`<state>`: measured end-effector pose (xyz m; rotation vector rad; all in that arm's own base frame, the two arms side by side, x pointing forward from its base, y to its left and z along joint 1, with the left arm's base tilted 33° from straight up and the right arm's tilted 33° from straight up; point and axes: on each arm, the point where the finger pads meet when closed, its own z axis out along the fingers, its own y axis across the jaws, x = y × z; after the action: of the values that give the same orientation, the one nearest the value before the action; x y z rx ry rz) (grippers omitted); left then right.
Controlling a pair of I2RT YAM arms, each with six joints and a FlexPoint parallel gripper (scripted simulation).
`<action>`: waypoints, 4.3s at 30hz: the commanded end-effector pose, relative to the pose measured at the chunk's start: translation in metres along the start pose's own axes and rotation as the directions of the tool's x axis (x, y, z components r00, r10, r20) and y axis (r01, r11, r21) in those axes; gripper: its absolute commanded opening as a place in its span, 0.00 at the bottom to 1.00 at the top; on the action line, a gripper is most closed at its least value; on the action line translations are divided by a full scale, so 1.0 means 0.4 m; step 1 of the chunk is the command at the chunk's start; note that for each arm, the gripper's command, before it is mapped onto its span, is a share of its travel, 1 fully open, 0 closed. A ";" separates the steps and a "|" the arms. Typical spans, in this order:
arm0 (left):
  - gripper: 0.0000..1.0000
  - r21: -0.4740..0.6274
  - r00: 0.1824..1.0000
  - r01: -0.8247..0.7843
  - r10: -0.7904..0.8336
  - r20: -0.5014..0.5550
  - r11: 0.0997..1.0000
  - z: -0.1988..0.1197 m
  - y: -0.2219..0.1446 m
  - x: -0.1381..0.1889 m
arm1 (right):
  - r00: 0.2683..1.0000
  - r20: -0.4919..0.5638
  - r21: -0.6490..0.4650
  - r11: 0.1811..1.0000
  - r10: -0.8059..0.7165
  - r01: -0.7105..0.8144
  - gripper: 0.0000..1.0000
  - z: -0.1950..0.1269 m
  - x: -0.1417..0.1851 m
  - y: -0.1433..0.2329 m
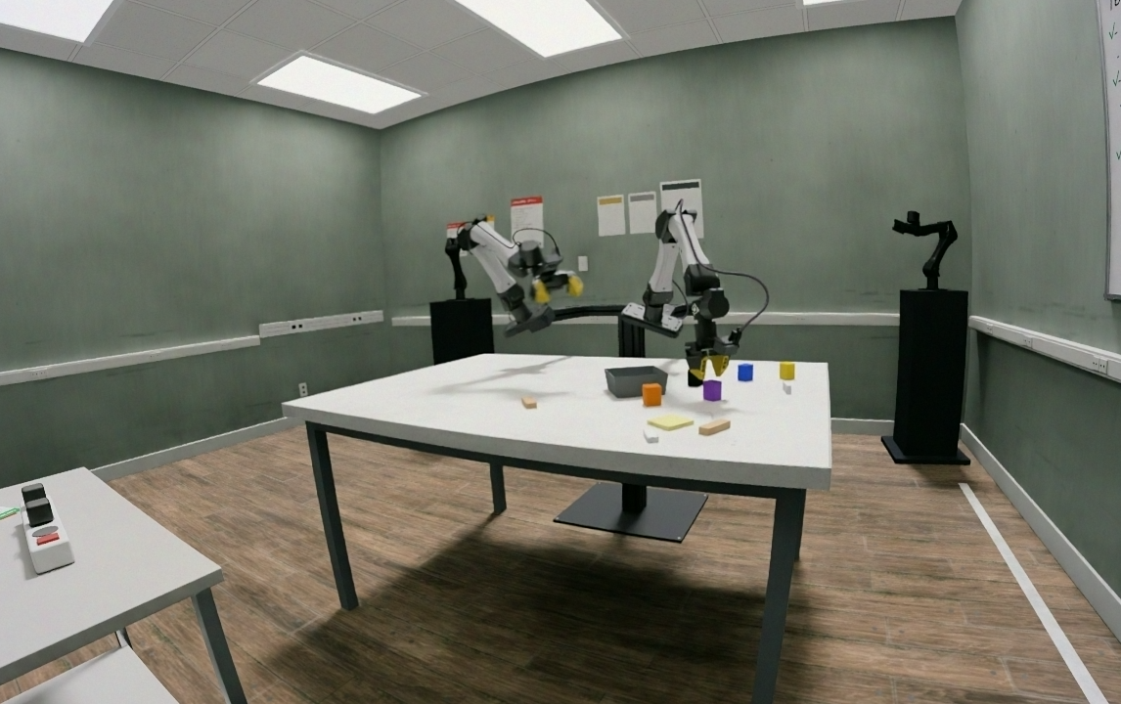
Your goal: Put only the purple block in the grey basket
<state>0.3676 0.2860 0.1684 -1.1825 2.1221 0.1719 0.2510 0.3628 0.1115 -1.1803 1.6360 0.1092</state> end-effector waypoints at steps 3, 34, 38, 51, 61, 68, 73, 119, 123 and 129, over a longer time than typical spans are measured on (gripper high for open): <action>0.54 -0.012 1.000 0.022 -0.022 0.008 1.000 0.059 0.005 -0.018 | 0.996 0.079 0.009 0.999 -0.041 0.041 1.00 -0.014 -0.086 0.131; 0.24 -0.008 1.000 0.019 -0.019 0.008 1.000 0.085 -0.001 -0.023 | 0.979 0.147 -0.114 0.981 -0.140 0.157 1.00 -0.086 -0.112 0.365; 0.24 -0.006 0.999 0.023 -0.023 0.023 1.000 0.039 -0.003 -0.036 | 0.979 0.147 -0.114 0.981 -0.140 0.157 1.00 -0.086 -0.112 0.365; 0.24 -0.033 0.999 0.044 -0.044 0.011 0.998 -0.159 -0.025 0.036 | 0.982 0.126 -0.092 0.984 -0.142 0.154 1.00 -0.110 -0.067 0.338; 0.24 -0.029 0.991 0.110 -0.107 0.081 0.994 -0.194 -0.093 0.152 | 0.986 0.066 -0.064 0.985 -0.155 0.159 1.00 -0.128 -0.005 0.312; 0.24 -0.017 0.993 0.100 -0.099 0.059 0.995 -0.213 -0.165 0.328 | 0.988 0.029 -0.038 0.987 -0.155 0.156 1.00 -0.146 0.039 0.291; 0.24 -0.017 0.996 0.085 -0.084 0.044 0.996 -0.213 -0.188 0.386 | 0.988 0.019 -0.029 0.987 -0.155 0.155 1.00 -0.153 0.053 0.284; 0.59 -0.003 1.000 0.022 -0.022 0.006 1.000 -0.045 -0.241 0.513 | 0.987 0.026 -0.016 0.987 -0.158 0.159 1.00 -0.169 0.075 0.265; 0.59 0.001 1.000 0.025 -0.025 0.008 1.000 -0.099 -0.246 0.508 | 0.987 0.026 -0.016 0.987 -0.158 0.159 1.00 -0.169 0.075 0.265; 0.59 0.001 1.000 0.024 -0.024 0.006 1.000 -0.180 -0.246 0.507 | 0.987 0.026 -0.016 0.987 -0.158 0.159 1.00 -0.169 0.075 0.265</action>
<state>0.3516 0.0643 0.0971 -1.1842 2.0970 0.1476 0.1314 0.3534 0.0618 -1.3254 1.5277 0.0213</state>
